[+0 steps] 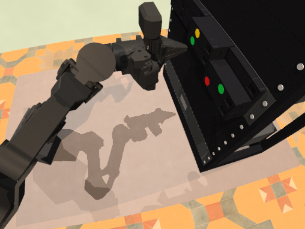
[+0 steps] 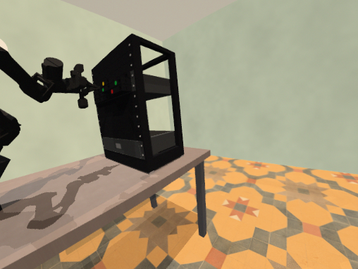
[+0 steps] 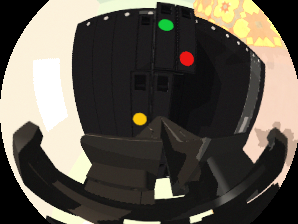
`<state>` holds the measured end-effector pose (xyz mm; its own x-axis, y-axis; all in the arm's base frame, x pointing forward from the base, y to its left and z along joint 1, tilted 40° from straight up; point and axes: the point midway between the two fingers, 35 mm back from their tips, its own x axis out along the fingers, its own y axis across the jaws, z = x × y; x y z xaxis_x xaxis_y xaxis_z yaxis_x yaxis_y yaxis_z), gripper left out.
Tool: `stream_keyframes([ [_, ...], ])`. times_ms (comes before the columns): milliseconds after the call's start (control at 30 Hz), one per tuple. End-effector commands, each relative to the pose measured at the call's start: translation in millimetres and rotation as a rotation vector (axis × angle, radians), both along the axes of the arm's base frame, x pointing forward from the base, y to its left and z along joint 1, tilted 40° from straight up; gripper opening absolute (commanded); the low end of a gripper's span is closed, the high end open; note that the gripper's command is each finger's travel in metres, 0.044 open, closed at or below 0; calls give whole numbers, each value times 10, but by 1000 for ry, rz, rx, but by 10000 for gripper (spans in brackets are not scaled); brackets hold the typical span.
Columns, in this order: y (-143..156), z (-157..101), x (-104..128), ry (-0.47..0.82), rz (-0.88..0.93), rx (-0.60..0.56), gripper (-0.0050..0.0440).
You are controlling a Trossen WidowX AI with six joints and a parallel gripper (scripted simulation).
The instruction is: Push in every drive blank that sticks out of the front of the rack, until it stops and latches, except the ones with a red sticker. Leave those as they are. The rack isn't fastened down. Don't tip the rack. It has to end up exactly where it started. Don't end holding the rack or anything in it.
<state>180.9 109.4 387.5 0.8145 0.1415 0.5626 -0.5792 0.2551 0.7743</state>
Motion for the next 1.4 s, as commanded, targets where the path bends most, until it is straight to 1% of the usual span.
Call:
stream_keyframes([
  [0, 7, 133, 83, -11, 10, 11, 0],
  [1367, -4, 126, 126, -11, 10, 11, 0],
])
